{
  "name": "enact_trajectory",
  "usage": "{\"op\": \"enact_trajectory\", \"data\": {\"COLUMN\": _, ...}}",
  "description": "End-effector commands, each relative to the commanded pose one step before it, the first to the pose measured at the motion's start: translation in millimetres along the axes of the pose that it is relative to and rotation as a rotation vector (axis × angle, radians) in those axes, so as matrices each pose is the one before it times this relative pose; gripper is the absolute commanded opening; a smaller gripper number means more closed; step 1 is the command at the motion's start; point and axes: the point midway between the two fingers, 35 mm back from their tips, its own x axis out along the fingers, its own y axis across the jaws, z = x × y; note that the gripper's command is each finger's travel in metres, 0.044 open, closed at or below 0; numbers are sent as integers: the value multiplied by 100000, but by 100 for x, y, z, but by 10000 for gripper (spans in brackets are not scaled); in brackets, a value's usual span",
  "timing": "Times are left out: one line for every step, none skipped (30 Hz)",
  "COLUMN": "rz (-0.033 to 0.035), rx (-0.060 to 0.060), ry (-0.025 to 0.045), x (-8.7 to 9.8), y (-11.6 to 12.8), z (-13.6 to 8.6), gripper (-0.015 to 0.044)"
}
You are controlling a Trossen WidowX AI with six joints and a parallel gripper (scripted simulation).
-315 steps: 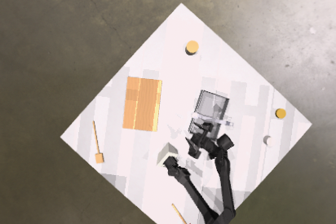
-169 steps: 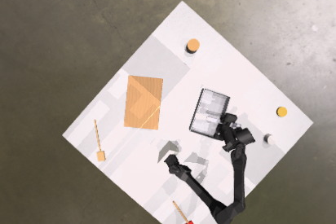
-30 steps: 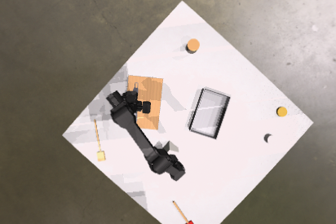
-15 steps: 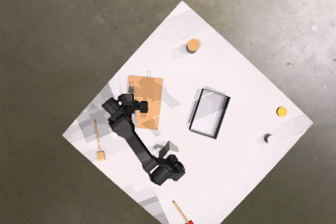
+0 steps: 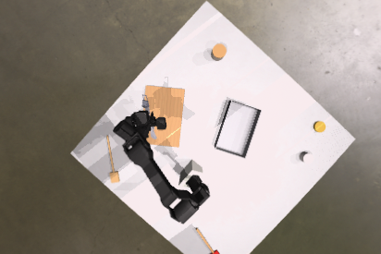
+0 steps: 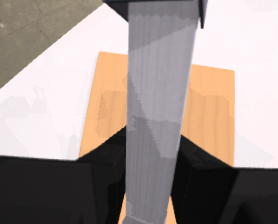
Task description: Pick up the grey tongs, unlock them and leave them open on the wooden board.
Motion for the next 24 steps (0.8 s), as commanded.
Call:
{"op": "enact_trajectory", "data": {"rz": 146, "rx": 165, "ry": -7930, "x": -920, "y": -2, "z": 503, "gripper": -150}}
{"op": "enact_trajectory", "data": {"rz": -92, "rx": 10, "ry": -1534, "x": -91, "y": 3, "z": 2, "gripper": -150}}
{"op": "enact_trajectory", "data": {"rz": -94, "rx": 20, "ry": -1529, "x": -95, "y": -1, "z": 0, "gripper": -150}}
{"op": "enact_trajectory", "data": {"rz": -97, "rx": 30, "ry": -1523, "x": -99, "y": -6, "z": -1, "gripper": -150}}
{"op": "enact_trajectory", "data": {"rz": -99, "rx": 40, "ry": -1518, "x": -103, "y": -10, "z": -2, "gripper": -150}}
{"op": "enact_trajectory", "data": {"rz": -102, "rx": 50, "ry": -1512, "x": -107, "y": -14, "z": -3, "gripper": -150}}
{"op": "enact_trajectory", "data": {"rz": -105, "rx": 60, "ry": -1506, "x": -111, "y": -19, "z": -4, "gripper": -150}}
{"op": "enact_trajectory", "data": {"rz": -107, "rx": 69, "ry": -1501, "x": -115, "y": -23, "z": -5, "gripper": -150}}
{"op": "enact_trajectory", "data": {"rz": -110, "rx": 79, "ry": -1495, "x": -119, "y": -28, "z": -6, "gripper": -150}}
{"op": "enact_trajectory", "data": {"rz": -113, "rx": 89, "ry": -1489, "x": -123, "y": -32, "z": -7, "gripper": -150}}
{"op": "enact_trajectory", "data": {"rz": -116, "rx": 99, "ry": -1483, "x": -127, "y": -37, "z": -8, "gripper": -150}}
{"op": "enact_trajectory", "data": {"rz": -118, "rx": 109, "ry": -1476, "x": -131, "y": -42, "z": -8, "gripper": -150}}
{"op": "enact_trajectory", "data": {"rz": -121, "rx": 119, "ry": -1470, "x": -135, "y": -46, "z": -9, "gripper": -150}}
{"op": "enact_trajectory", "data": {"rz": -124, "rx": 129, "ry": -1464, "x": -139, "y": -51, "z": -9, "gripper": -150}}
{"op": "enact_trajectory", "data": {"rz": -127, "rx": 139, "ry": -1457, "x": -143, "y": -56, "z": -10, "gripper": -150}}
{"op": "enact_trajectory", "data": {"rz": -129, "rx": 150, "ry": -1450, "x": -147, "y": -61, "z": -10, "gripper": -150}}
{"op": "enact_trajectory", "data": {"rz": -132, "rx": 160, "ry": -1444, "x": -151, "y": -66, "z": -10, "gripper": -150}}
{"op": "enact_trajectory", "data": {"rz": -135, "rx": 170, "ry": -1437, "x": -154, "y": -71, "z": -10, "gripper": -150}}
{"op": "enact_trajectory", "data": {"rz": -138, "rx": 180, "ry": -1430, "x": -158, "y": -76, "z": -10, "gripper": -150}}
{"op": "enact_trajectory", "data": {"rz": -141, "rx": 190, "ry": -1423, "x": -162, "y": -81, "z": -10, "gripper": -150}}
{"op": "enact_trajectory", "data": {"rz": -144, "rx": 200, "ry": -1416, "x": -165, "y": -86, "z": -10, "gripper": -150}}
{"op": "enact_trajectory", "data": {"rz": -147, "rx": 210, "ry": -1408, "x": -169, "y": -91, "z": -10, "gripper": -150}}
{"op": "enact_trajectory", "data": {"rz": -150, "rx": 220, "ry": -1401, "x": -172, "y": -97, "z": -9, "gripper": -150}}
{"op": "enact_trajectory", "data": {"rz": -153, "rx": 230, "ry": -1393, "x": -176, "y": -102, "z": -9, "gripper": -150}}
